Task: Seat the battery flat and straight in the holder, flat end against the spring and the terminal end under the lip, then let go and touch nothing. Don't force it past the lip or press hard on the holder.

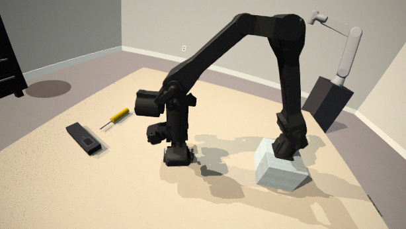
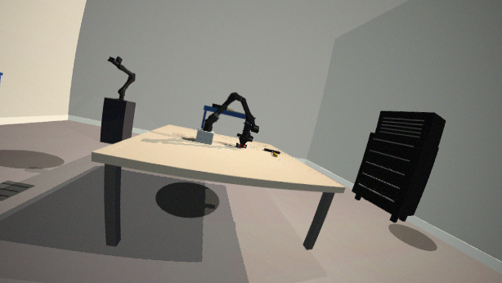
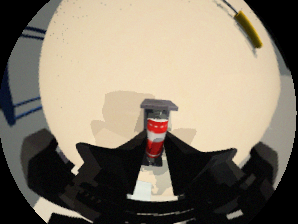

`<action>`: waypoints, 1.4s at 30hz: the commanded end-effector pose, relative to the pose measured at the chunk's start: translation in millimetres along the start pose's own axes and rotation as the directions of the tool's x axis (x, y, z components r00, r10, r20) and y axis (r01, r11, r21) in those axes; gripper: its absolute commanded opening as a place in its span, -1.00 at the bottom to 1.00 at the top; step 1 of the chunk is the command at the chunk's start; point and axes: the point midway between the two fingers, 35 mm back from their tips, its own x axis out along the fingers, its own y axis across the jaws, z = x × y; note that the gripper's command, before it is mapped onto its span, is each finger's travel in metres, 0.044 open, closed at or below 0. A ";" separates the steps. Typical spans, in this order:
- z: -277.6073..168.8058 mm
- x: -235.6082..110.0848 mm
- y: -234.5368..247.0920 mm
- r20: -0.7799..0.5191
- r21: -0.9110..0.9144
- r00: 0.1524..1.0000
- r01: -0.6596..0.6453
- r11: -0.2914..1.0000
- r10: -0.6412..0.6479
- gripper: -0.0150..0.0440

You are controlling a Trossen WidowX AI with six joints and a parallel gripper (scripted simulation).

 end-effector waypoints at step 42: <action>-9.3 -14.6 1.6 0.010 0.000 1.000 0.001 1.000 -0.001 0.13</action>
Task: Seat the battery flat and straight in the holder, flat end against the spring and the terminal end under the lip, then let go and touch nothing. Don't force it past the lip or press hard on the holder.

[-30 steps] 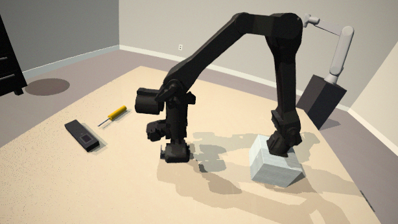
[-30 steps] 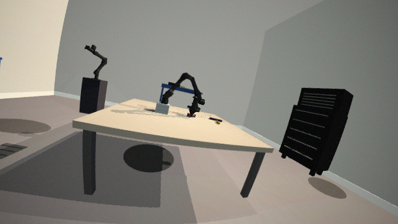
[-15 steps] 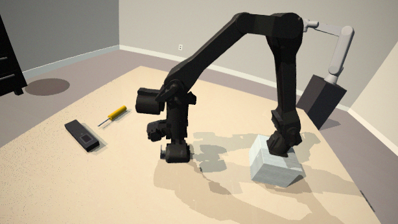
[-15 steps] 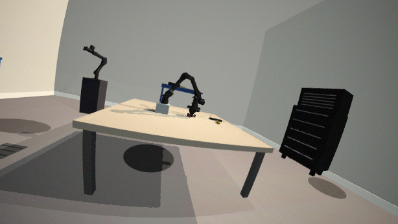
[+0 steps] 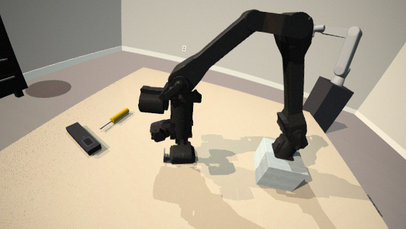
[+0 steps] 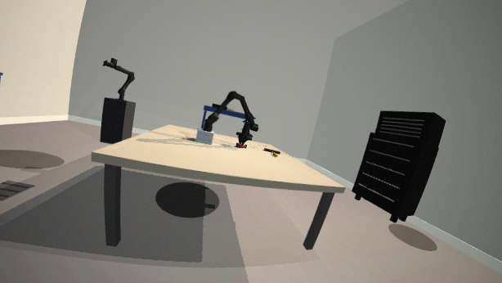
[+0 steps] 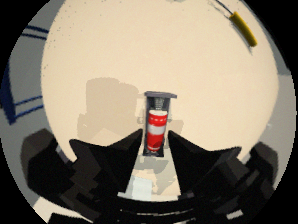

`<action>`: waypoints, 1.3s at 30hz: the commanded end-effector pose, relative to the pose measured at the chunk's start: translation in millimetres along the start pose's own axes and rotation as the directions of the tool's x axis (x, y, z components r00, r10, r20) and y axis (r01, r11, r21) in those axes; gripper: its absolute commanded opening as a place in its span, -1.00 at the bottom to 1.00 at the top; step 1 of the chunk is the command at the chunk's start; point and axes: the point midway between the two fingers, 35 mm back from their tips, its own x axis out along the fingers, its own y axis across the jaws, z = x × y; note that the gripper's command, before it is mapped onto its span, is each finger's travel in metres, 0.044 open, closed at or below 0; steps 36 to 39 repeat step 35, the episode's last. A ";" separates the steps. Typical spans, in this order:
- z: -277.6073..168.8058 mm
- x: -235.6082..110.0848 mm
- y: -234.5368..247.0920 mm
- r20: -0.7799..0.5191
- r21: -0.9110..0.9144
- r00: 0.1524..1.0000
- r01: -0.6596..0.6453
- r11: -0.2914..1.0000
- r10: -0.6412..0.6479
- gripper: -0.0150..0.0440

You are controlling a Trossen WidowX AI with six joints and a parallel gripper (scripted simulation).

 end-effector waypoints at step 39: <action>-8.2 -77.1 1.9 0.006 0.000 1.000 0.000 1.000 0.000 1.00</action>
